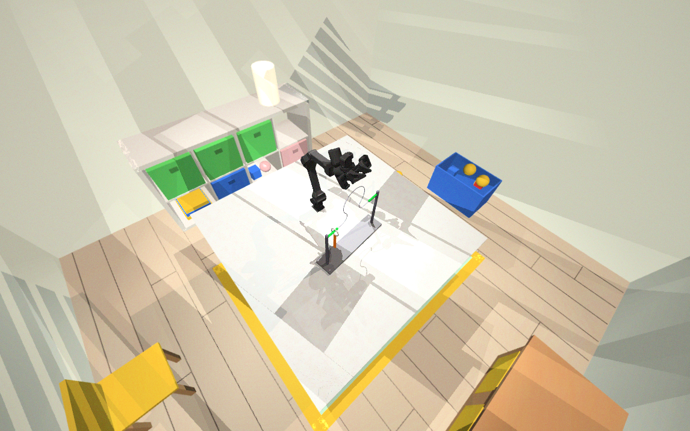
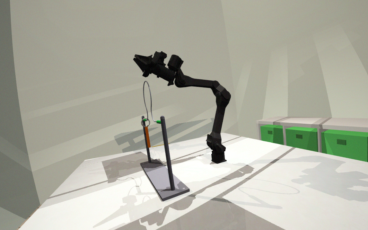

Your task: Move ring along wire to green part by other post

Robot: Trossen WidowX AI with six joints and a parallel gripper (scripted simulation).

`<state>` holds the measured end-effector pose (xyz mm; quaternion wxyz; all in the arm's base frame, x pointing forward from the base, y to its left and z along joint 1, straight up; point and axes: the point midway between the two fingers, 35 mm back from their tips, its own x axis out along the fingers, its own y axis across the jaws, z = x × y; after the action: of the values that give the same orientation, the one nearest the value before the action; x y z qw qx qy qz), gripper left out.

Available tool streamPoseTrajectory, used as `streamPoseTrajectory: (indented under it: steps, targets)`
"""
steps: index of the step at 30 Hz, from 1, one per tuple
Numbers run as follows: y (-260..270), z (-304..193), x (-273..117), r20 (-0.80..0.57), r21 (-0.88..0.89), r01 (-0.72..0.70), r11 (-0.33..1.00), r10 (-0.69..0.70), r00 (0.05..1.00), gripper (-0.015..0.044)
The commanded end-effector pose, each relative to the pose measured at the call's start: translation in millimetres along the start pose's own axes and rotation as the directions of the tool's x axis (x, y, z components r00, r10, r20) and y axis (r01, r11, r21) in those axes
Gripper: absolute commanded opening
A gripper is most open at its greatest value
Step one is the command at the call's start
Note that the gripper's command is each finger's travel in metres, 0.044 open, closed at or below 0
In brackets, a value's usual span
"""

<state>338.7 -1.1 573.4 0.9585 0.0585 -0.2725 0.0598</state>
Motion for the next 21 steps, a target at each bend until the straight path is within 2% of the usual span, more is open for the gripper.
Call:
streamPoseTrajectory:
  steps: [1, 13, 21]
  targets:
    - [-33, 10, -9, 0.024, -0.126, 0.087, 0.988, -0.085, 0.996, 0.016]
    - [-140, 6, -49, 0.033, -0.478, 0.311, 0.822, -0.337, 0.941, 0.016]
    - [-186, -26, -69, -0.013, -0.571, 0.311, 0.76, -0.387, 0.922, 0.016]
